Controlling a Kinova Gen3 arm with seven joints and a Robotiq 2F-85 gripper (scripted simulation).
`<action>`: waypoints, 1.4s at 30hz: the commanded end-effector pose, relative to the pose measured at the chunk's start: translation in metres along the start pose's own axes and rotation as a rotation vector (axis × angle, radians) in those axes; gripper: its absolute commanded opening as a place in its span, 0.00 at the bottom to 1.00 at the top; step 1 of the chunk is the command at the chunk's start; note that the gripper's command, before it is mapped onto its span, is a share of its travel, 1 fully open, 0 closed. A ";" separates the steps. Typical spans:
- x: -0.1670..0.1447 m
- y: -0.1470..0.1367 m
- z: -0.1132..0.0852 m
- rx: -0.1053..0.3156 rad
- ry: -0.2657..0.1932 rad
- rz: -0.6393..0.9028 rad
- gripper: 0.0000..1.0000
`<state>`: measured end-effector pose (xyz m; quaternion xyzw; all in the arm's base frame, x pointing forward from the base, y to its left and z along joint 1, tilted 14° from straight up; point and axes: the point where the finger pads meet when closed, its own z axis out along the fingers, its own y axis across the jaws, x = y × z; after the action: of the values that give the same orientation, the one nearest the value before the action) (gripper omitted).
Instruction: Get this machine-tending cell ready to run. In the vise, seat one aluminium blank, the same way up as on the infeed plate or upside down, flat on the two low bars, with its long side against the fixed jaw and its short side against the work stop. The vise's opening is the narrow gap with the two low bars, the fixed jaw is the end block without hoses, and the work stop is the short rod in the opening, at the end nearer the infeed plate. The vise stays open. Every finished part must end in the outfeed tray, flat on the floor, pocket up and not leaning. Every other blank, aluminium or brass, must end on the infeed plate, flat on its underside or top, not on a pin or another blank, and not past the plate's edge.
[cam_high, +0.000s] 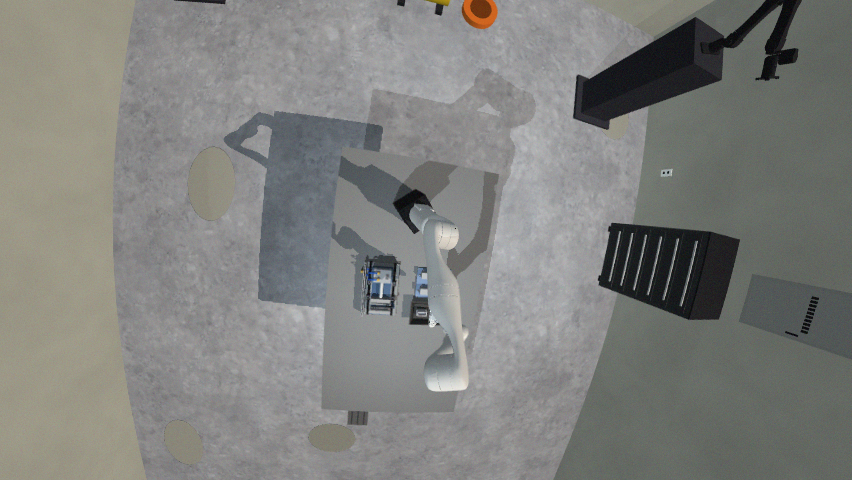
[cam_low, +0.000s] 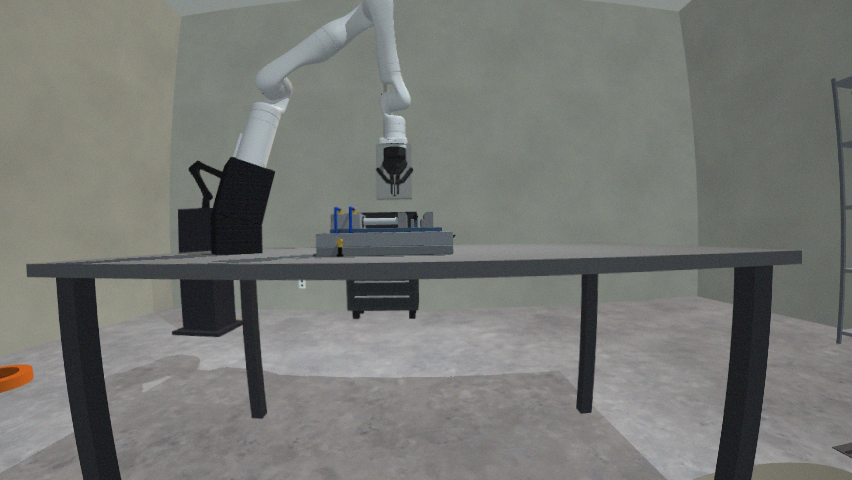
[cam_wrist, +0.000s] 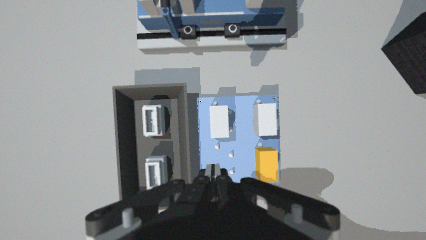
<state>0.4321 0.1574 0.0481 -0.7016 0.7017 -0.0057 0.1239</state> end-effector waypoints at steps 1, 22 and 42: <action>0.017 0.031 -0.007 0.010 0.018 -0.013 0.00; 0.049 0.102 -0.008 0.008 0.016 -0.011 0.00; 0.049 0.102 -0.008 0.008 0.016 -0.011 0.67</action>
<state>0.3309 0.1140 0.0301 -0.7107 0.6938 -0.0120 0.1155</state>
